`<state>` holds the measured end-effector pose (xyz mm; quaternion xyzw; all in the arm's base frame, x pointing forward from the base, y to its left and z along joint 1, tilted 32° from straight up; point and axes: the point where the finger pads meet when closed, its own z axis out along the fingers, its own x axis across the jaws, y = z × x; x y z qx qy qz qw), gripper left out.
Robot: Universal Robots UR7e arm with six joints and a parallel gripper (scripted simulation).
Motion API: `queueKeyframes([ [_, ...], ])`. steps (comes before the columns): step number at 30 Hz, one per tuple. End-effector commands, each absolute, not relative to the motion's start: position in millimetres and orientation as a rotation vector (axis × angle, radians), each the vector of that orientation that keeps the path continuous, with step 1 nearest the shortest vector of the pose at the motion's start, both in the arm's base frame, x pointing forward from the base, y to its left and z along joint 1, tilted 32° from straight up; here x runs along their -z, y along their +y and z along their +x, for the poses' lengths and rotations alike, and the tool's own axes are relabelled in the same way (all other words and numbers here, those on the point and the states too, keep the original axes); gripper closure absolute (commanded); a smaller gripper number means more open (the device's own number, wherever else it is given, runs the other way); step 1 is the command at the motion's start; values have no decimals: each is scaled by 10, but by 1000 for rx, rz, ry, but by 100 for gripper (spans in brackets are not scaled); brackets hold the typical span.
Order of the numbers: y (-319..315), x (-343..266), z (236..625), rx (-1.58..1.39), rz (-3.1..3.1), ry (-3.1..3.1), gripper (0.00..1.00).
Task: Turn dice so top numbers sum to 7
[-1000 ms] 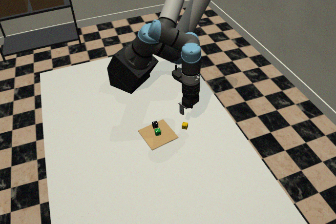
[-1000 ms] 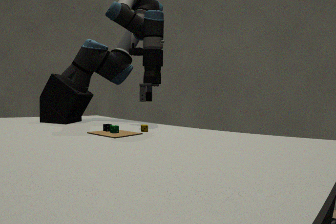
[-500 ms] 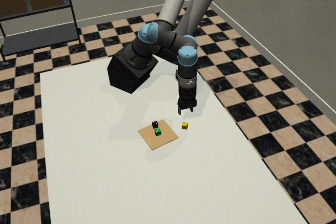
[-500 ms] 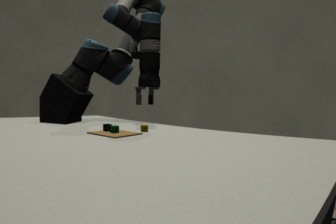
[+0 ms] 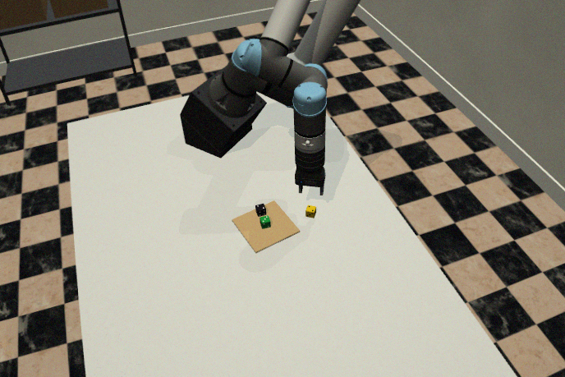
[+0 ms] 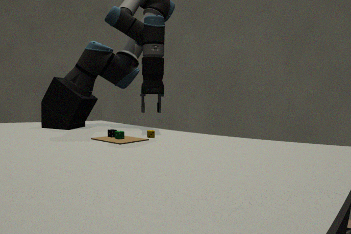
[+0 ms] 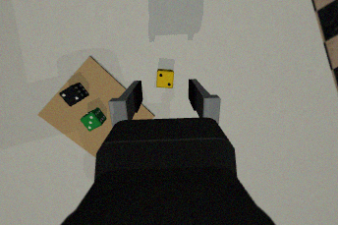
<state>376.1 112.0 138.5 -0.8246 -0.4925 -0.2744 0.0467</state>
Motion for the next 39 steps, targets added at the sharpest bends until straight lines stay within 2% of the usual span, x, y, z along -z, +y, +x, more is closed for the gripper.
queueKeyframes([
  [1, 1123, -1368, 3781, 819, -2583, -1349, 0],
  [14, 1124, -1356, 3793, 808, -2613, -1252, 0],
  [15, 1124, -1356, 3793, 808, -2613, -1252, 21],
  [39, 1124, -1356, 3793, 808, -2613, -1252, 21],
])
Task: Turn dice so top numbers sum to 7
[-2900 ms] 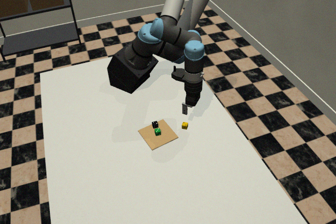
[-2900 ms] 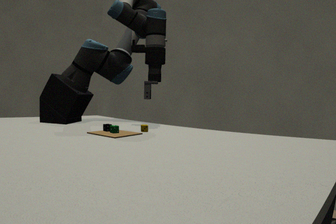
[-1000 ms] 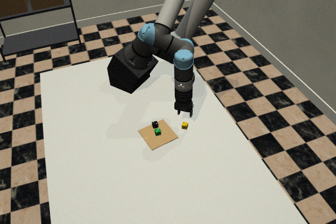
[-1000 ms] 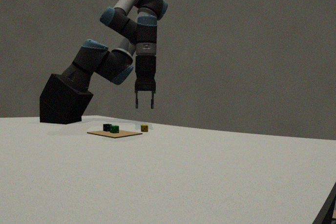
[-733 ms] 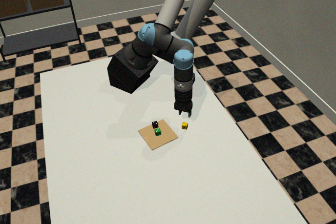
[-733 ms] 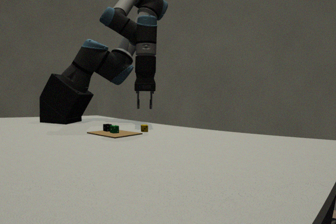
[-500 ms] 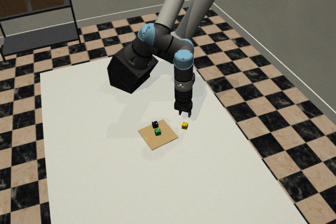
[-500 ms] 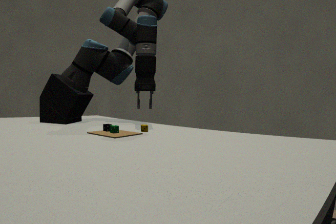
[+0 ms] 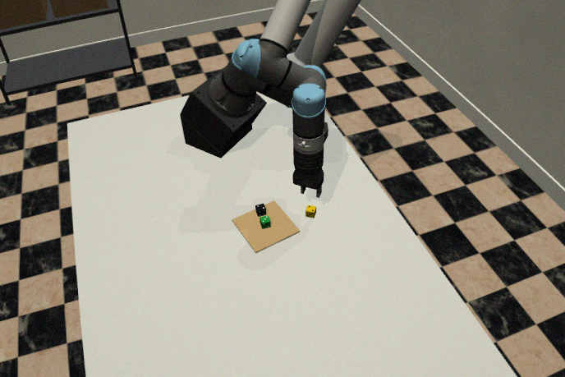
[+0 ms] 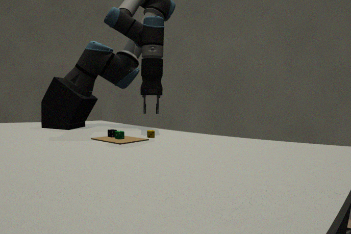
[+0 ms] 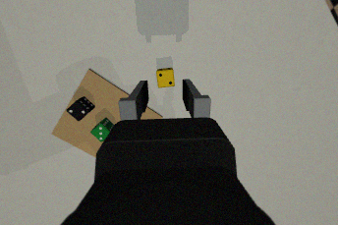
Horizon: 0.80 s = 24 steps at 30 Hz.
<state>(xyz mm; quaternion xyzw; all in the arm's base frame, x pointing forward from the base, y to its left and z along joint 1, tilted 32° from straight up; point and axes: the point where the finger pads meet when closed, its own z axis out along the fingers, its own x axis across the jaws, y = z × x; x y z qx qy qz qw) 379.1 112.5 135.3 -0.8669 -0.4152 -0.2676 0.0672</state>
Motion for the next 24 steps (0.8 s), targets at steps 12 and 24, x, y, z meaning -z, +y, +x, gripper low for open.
queueKeyframes([
  [12, 1124, -1355, 3793, 808, -2613, -1252, 21],
  [24, 1137, -1322, 3810, 808, -2613, -1252, 21],
])
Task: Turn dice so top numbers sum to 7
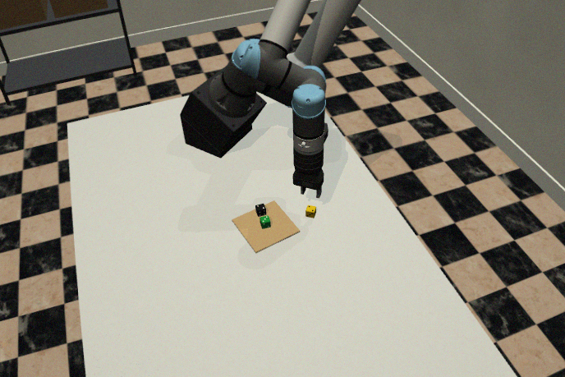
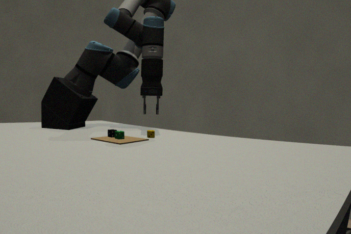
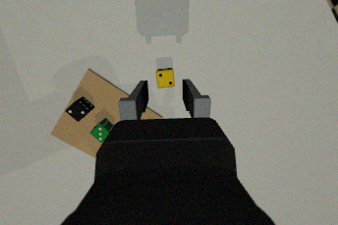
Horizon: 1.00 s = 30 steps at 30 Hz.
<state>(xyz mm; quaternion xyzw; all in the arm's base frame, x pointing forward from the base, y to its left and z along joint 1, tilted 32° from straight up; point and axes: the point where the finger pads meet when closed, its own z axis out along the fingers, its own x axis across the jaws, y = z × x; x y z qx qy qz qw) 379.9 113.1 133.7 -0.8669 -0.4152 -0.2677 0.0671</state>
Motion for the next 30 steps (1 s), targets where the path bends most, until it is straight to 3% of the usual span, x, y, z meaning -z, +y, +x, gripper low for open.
queueKeyframes([
  [1, 1140, -1315, 3813, 808, -2613, -1252, 21],
  [30, 1264, -1012, 3961, 808, -2613, -1252, 21],
])
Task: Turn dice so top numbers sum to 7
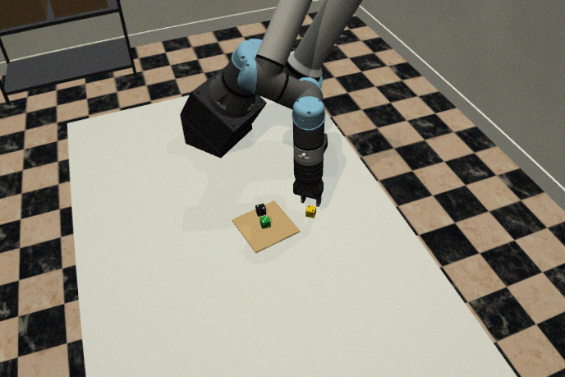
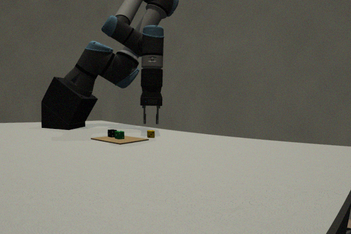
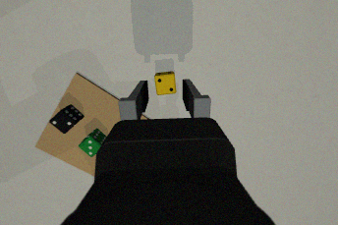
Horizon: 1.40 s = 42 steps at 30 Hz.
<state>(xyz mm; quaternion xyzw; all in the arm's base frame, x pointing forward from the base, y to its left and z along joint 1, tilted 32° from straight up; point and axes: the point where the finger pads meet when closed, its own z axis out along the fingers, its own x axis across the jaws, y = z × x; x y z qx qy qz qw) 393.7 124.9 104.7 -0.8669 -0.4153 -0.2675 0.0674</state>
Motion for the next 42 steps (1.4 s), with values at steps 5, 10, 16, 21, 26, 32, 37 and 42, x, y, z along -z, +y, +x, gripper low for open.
queueKeyframes([
  [5, 1283, -964, 3985, 808, -2613, -1252, 21],
  [10, 1296, -932, 4000, 808, -2613, -1252, 21],
  [16, 1302, -919, 4007, 808, -2613, -1252, 21],
  [21, 1304, -913, 4009, 808, -2613, -1252, 21],
  [26, 1304, -913, 4009, 808, -2613, -1252, 21],
  [32, 1304, -913, 4009, 808, -2613, -1252, 21],
  [37, 1304, -913, 4009, 808, -2613, -1252, 21],
  [42, 1304, -913, 4009, 808, -2613, -1252, 21],
])
